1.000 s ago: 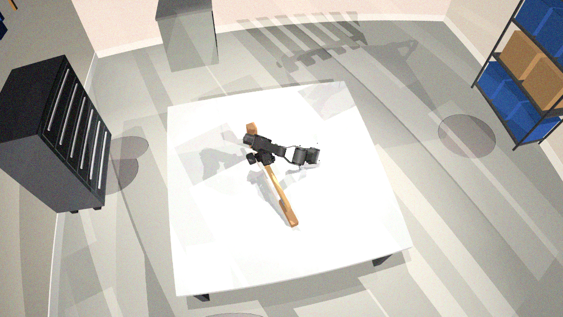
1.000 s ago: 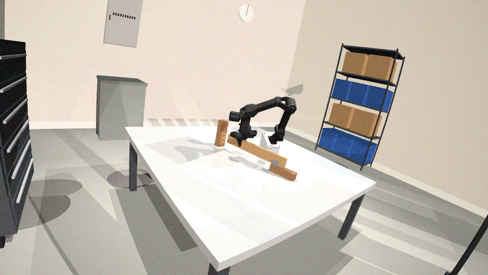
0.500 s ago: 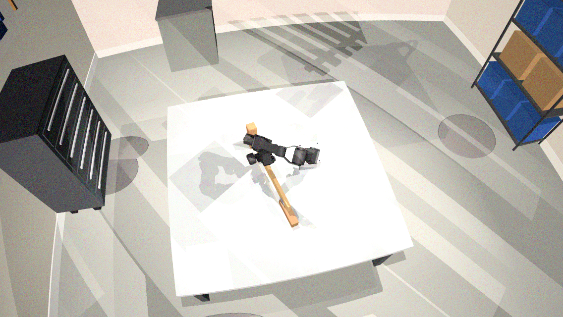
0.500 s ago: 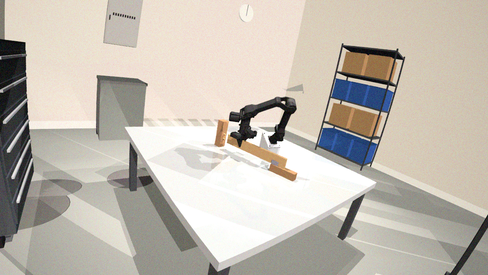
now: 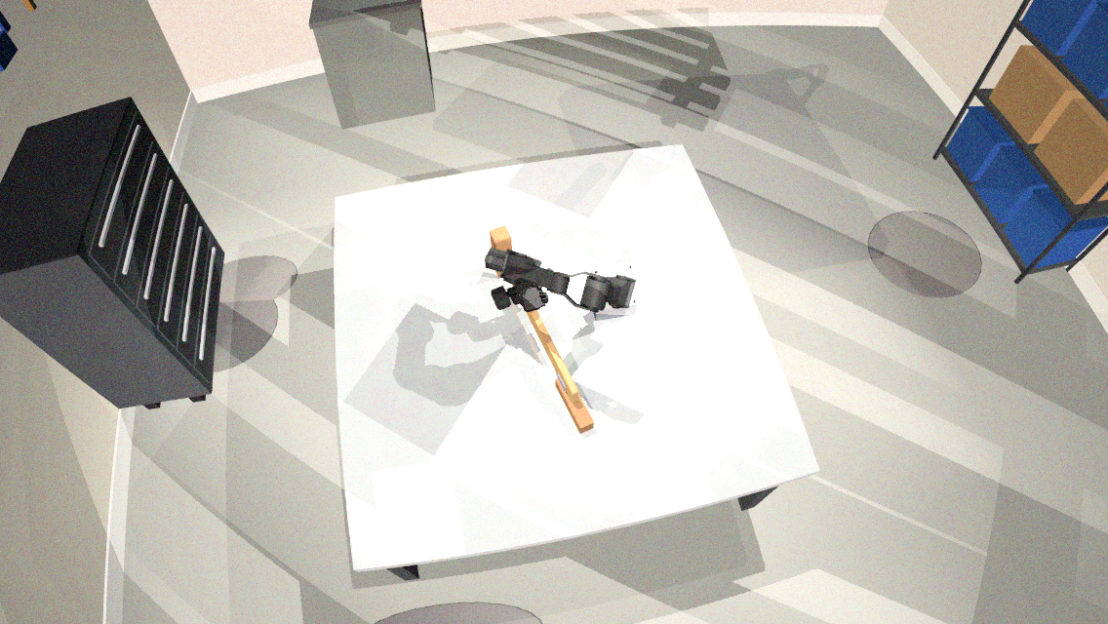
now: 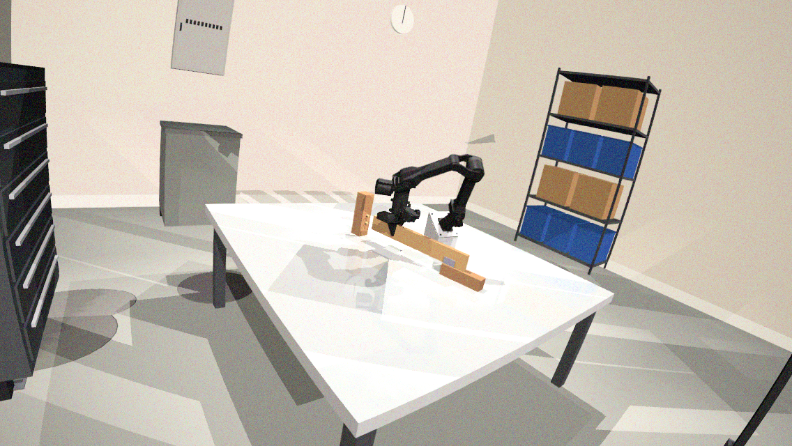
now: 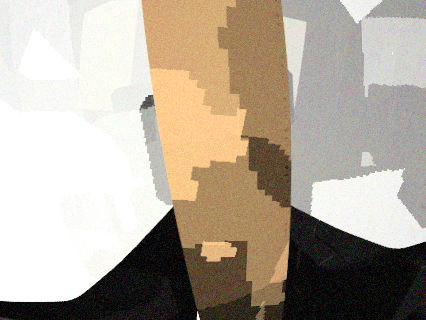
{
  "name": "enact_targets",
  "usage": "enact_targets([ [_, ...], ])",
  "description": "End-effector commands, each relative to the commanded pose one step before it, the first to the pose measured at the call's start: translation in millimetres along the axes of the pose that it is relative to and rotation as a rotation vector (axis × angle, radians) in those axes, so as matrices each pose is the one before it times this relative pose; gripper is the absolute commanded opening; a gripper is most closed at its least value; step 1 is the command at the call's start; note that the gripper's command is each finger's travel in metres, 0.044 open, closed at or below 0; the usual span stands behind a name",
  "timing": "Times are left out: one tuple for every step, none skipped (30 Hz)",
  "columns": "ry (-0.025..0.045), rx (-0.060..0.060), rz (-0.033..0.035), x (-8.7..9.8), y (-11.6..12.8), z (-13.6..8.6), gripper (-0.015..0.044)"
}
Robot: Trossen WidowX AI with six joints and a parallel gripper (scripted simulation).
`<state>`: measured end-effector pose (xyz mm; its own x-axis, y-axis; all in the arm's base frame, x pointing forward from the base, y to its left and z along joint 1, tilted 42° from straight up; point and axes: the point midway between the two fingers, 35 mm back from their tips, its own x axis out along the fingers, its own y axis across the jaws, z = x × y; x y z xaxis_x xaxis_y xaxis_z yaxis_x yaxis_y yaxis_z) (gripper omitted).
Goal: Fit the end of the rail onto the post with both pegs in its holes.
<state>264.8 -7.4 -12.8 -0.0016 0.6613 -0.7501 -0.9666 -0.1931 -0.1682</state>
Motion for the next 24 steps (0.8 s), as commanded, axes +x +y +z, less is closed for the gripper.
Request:
enact_targets([
  [0.00455,-0.0038,-0.01319,-4.19,-2.16,0.01,0.0000],
  [-0.00001,0.0000,-0.00001,0.25,-0.04,0.00,0.0000],
  [-0.00001,0.0000,-0.00001,0.26,-0.04,0.00,0.0000],
  [-0.00001,0.0000,-0.00001,0.27,-0.04,0.00,0.0000],
  [-0.00001,0.0000,-0.00001,0.27,-0.04,0.00,0.0000],
  [-0.00001,0.0000,-0.00001,0.27,-0.04,0.00,0.0000],
  [-0.00001,0.0000,-0.00001,0.27,-0.04,0.00,0.0000],
  [-0.00001,0.0000,-0.00001,0.27,-0.04,0.00,0.0000],
  [-0.00001,0.0000,-0.00001,0.27,-0.04,0.00,0.0000],
  [-0.00001,0.0000,-0.00001,0.26,-0.04,0.00,0.0000],
  [-0.00001,0.0000,-0.00001,0.24,-0.03,0.00,0.0000],
  [-0.00001,0.0000,-0.00001,0.24,-0.02,0.00,0.0000],
  [-0.00001,0.0000,0.00000,0.24,0.00,0.00,0.0000],
  [-0.00001,0.0000,0.00000,0.24,0.01,0.00,0.0000],
  [-0.00001,0.0000,0.00000,0.21,0.03,0.00,0.0000],
  [-0.00001,0.0000,0.00000,0.15,0.03,0.00,0.0000],
  [0.00000,0.0000,0.00000,0.00,0.00,0.00,0.0000],
  [0.00000,0.0000,0.00000,0.08,0.08,0.00,0.0000],
  [0.00000,0.0000,0.00000,0.00,0.00,0.00,0.0000],
  [0.00001,0.0000,0.00001,-0.12,0.09,0.00,0.0000],
  [0.00000,0.0000,0.00000,-0.10,0.05,0.00,0.0000],
  [0.00001,0.0000,0.00000,-0.12,0.04,0.00,0.0000],
  [0.00001,0.0000,0.00000,-0.13,0.04,0.00,0.0000],
  [0.00001,0.0000,0.00000,-0.13,0.04,0.00,0.0000],
])
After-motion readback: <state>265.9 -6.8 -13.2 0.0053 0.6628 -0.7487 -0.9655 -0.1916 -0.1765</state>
